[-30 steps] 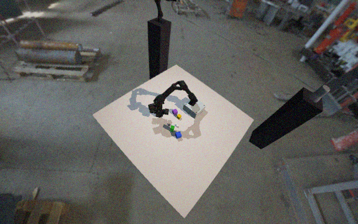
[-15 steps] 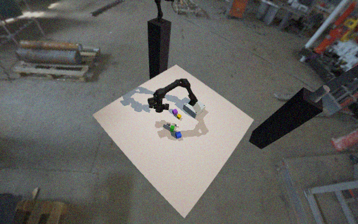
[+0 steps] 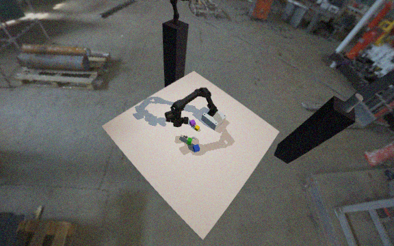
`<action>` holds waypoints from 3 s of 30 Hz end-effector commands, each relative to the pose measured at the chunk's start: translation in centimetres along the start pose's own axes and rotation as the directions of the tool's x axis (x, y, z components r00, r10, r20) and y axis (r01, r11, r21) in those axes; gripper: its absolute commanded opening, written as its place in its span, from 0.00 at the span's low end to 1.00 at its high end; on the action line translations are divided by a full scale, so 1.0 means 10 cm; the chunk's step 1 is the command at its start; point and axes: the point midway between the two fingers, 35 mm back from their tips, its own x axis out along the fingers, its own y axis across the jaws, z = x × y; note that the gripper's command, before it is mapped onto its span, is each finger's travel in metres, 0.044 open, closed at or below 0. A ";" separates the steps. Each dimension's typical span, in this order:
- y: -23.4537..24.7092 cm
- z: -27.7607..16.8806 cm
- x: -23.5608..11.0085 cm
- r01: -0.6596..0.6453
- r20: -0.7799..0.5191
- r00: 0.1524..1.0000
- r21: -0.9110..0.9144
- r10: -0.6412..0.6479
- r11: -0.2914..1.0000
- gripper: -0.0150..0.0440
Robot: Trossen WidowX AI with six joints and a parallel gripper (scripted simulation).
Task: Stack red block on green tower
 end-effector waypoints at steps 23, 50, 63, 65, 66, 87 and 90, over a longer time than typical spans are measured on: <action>1.25 1.04 0.00 -0.013 0.008 1.000 -0.002 0.013 1.000 0.25; 1.29 1.05 0.49 -0.014 0.009 1.000 -0.002 0.014 1.000 0.25; 1.29 1.05 0.50 -0.013 0.006 1.000 -0.006 0.013 1.000 0.30; 1.29 1.05 0.50 -0.013 0.006 1.000 -0.006 0.013 1.000 0.39; 1.29 1.05 0.50 -0.013 0.006 1.000 -0.006 0.013 1.000 0.43; 1.29 1.05 0.50 -0.013 0.006 1.000 -0.006 0.013 1.000 1.00; 1.29 1.05 0.50 -0.013 0.006 1.000 -0.006 0.013 1.000 1.00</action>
